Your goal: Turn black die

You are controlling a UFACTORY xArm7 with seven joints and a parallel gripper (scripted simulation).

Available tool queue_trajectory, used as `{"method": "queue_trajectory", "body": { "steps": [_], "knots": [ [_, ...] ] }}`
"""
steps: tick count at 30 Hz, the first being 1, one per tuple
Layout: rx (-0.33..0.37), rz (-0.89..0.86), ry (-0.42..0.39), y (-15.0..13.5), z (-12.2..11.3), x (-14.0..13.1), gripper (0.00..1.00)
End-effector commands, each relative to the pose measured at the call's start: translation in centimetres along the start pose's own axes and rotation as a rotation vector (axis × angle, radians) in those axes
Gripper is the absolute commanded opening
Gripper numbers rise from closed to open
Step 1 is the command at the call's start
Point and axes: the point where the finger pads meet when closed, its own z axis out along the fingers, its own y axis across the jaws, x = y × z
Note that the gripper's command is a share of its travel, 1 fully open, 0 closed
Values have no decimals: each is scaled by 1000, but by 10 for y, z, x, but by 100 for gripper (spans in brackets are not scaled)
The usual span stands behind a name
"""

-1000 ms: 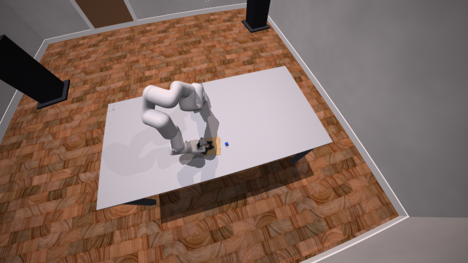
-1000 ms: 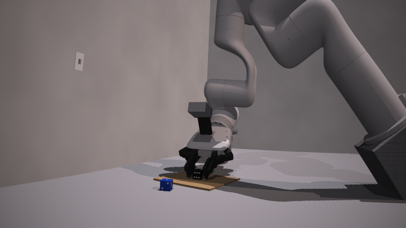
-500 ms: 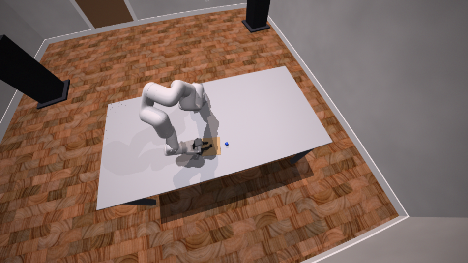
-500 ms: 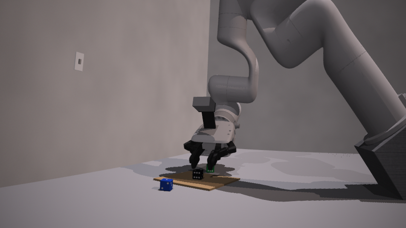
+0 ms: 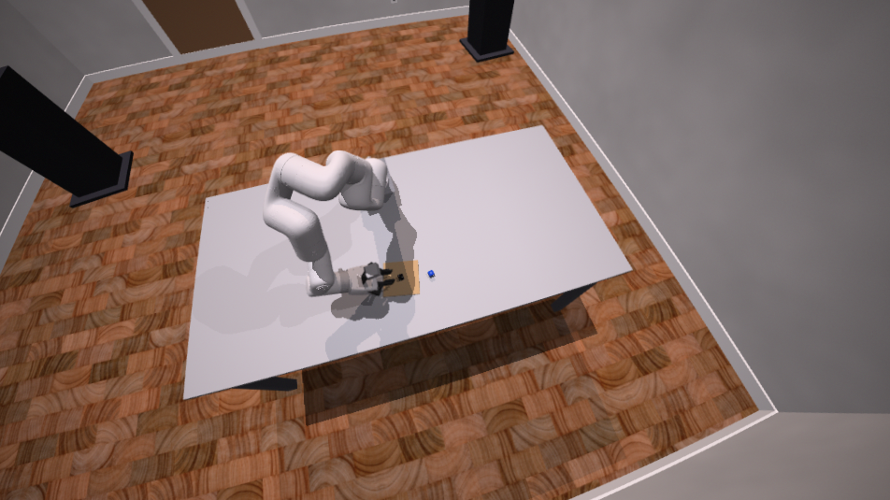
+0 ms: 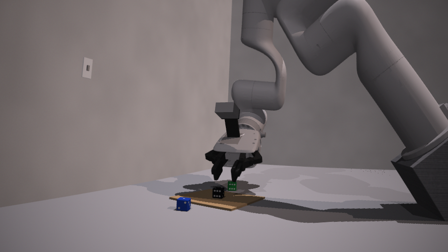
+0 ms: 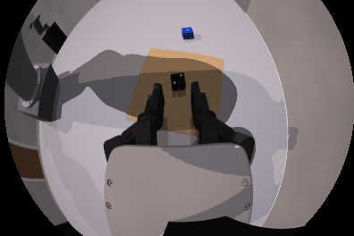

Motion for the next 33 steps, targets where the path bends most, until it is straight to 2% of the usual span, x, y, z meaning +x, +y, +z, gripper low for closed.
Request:
{"method": "queue_trajectory", "body": {
  "steps": [1,9,21,28,33],
  "knots": [
    [-1,-1,-3,0,-7,10,36],
    [-1,-1,-3,0,-22,40,36],
    [-1,0,-3,0,-27,50,36],
    [16,12,-5,2,-18,59,36],
    [67,31,-49,8,7,86,36]
  ]
}}
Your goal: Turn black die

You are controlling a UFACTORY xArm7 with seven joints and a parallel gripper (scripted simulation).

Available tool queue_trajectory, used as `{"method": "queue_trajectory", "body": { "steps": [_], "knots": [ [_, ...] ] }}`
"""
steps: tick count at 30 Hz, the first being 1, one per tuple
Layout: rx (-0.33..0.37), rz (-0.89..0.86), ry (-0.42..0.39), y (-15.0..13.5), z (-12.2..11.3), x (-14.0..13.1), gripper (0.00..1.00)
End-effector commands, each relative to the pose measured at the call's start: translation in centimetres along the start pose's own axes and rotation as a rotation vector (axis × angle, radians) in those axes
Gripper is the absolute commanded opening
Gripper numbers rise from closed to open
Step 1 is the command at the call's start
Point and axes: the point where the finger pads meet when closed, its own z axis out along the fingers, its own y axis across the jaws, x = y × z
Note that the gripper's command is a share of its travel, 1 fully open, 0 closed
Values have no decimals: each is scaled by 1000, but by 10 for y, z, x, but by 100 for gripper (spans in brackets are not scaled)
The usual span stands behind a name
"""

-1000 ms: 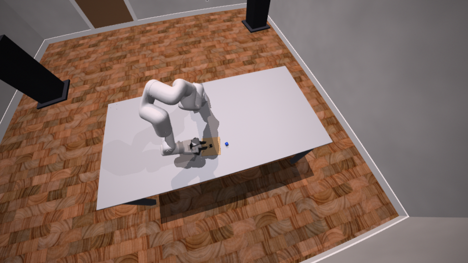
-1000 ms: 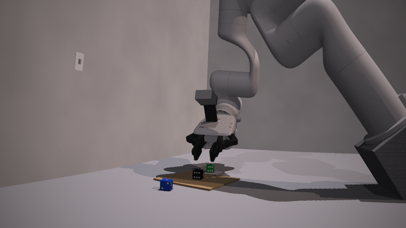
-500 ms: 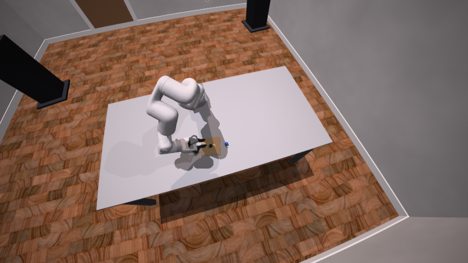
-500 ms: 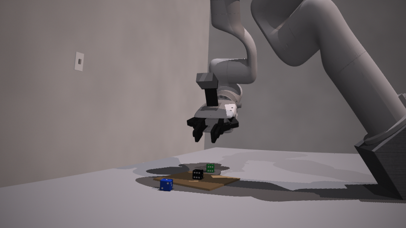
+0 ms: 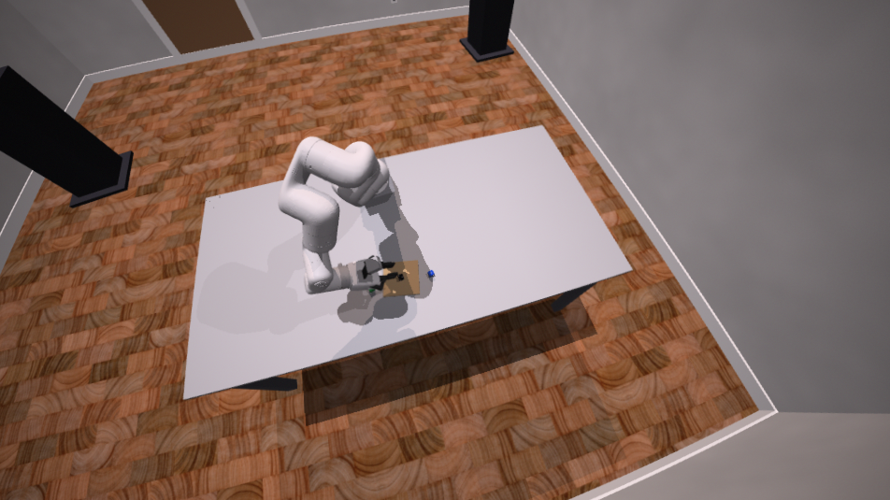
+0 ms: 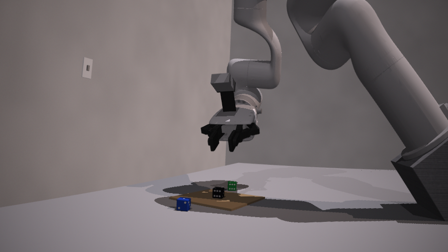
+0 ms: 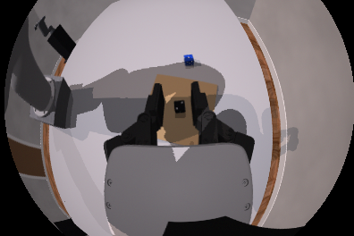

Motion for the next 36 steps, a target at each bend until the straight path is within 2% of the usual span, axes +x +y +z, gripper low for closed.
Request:
{"method": "queue_trajectory", "body": {
  "steps": [1,3,6,9,10,13,15,17,18,21,22,23,26,29,31,35,36],
  "knots": [
    [44,24,-108,6,26,28,36],
    [65,27,-162,7,35,41,36],
    [67,27,-170,8,36,43,36],
    [77,27,-211,8,41,49,36],
    [84,26,-247,8,44,54,36],
    [85,26,-259,8,45,55,36],
    [93,24,-351,8,50,62,36],
    [93,23,-374,8,51,64,36],
    [93,22,-421,7,52,65,36],
    [89,20,-501,6,53,67,36],
    [89,20,-506,6,53,67,36],
    [84,19,-557,5,53,67,36],
    [74,18,-641,4,52,66,36],
    [73,18,-646,4,52,66,36],
    [51,16,-770,2,48,62,36],
    [35,15,-844,1,45,58,36],
    [23,14,-895,0,41,56,36]
  ]
}}
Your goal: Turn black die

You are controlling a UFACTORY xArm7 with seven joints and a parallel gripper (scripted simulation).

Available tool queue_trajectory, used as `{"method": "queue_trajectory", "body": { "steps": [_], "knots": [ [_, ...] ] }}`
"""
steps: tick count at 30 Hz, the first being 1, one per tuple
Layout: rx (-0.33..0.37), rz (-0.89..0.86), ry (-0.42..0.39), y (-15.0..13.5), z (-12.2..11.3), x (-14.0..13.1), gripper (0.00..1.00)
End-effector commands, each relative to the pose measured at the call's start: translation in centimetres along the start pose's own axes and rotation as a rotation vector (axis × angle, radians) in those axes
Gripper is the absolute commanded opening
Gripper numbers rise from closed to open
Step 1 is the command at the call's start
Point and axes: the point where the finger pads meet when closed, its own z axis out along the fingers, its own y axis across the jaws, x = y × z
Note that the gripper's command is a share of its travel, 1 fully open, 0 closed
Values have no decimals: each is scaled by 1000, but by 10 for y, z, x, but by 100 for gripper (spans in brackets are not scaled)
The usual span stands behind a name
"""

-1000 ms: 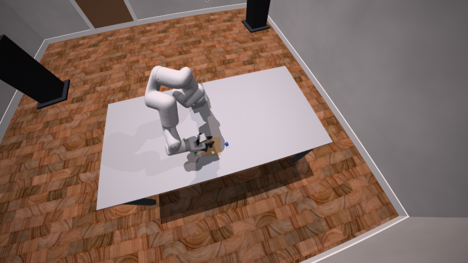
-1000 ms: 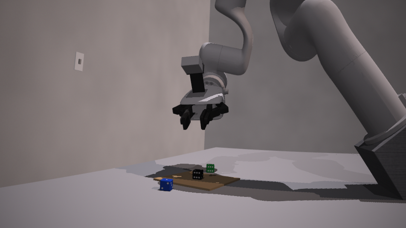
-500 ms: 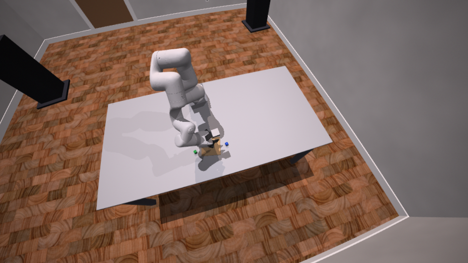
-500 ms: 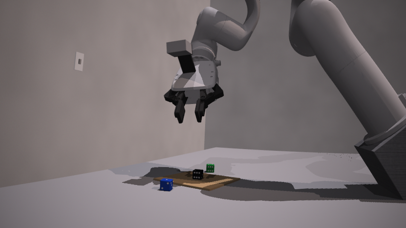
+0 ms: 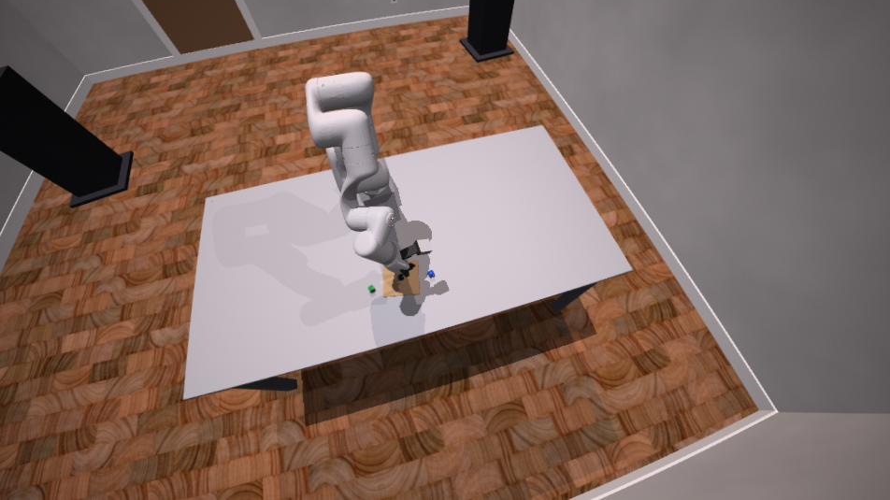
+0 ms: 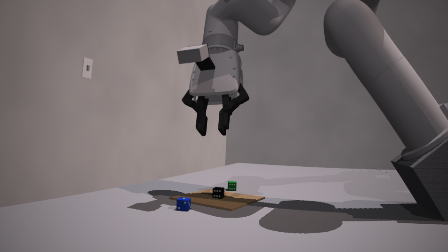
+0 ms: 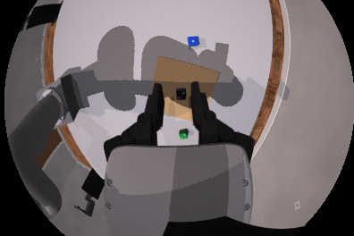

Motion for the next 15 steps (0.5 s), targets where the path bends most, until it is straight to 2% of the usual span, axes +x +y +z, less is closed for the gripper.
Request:
{"method": "queue_trajectory", "body": {
  "steps": [1,2,7,14,15],
  "knots": [
    [-29,17,-148,-1,-1,-7,36],
    [-40,22,-199,-2,-2,-12,36],
    [-74,37,-335,-4,-4,-26,36],
    [-83,40,-372,-5,-5,-30,36],
    [-83,40,-372,-5,-5,-30,100]
  ]
}}
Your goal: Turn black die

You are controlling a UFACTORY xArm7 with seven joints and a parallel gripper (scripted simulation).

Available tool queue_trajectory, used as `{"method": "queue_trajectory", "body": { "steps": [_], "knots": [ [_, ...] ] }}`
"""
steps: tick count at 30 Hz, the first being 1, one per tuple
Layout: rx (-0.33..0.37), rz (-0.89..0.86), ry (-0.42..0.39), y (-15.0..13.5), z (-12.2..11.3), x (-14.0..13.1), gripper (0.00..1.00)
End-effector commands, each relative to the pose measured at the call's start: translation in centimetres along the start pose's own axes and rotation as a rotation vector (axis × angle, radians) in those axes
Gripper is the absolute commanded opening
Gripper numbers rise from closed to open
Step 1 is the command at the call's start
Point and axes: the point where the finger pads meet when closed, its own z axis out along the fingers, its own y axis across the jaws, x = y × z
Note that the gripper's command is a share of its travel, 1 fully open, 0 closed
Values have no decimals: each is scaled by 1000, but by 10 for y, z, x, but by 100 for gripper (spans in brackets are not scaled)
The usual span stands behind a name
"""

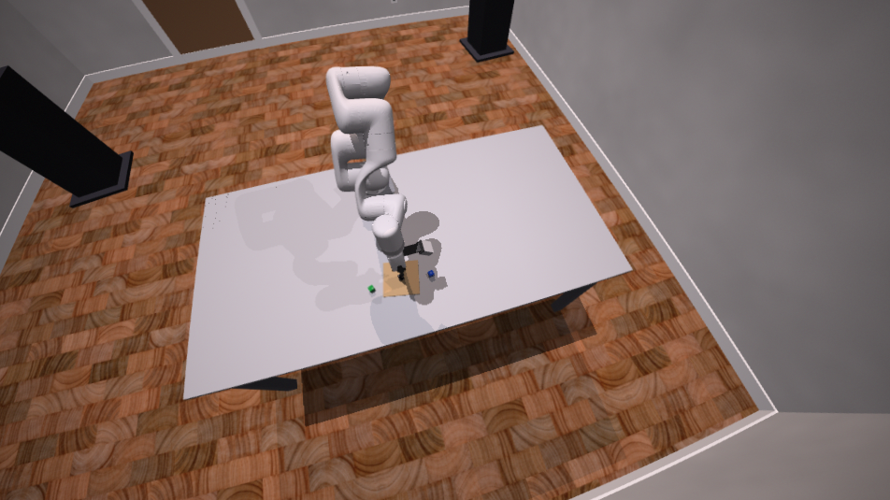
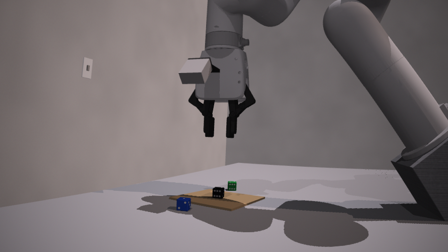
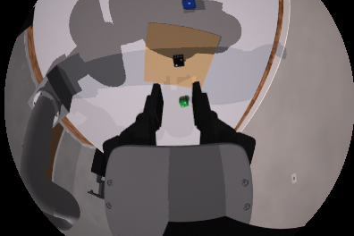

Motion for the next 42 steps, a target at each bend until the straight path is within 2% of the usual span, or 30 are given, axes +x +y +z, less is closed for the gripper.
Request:
{"method": "queue_trajectory", "body": {
  "steps": [1,16,35,42],
  "knots": [
    [-7,3,-18,1,-1,-1,100],
    [-7,3,-17,1,-4,-1,100],
    [-7,2,-16,1,-50,0,100],
    [-7,2,-16,1,-55,0,100]
  ]
}}
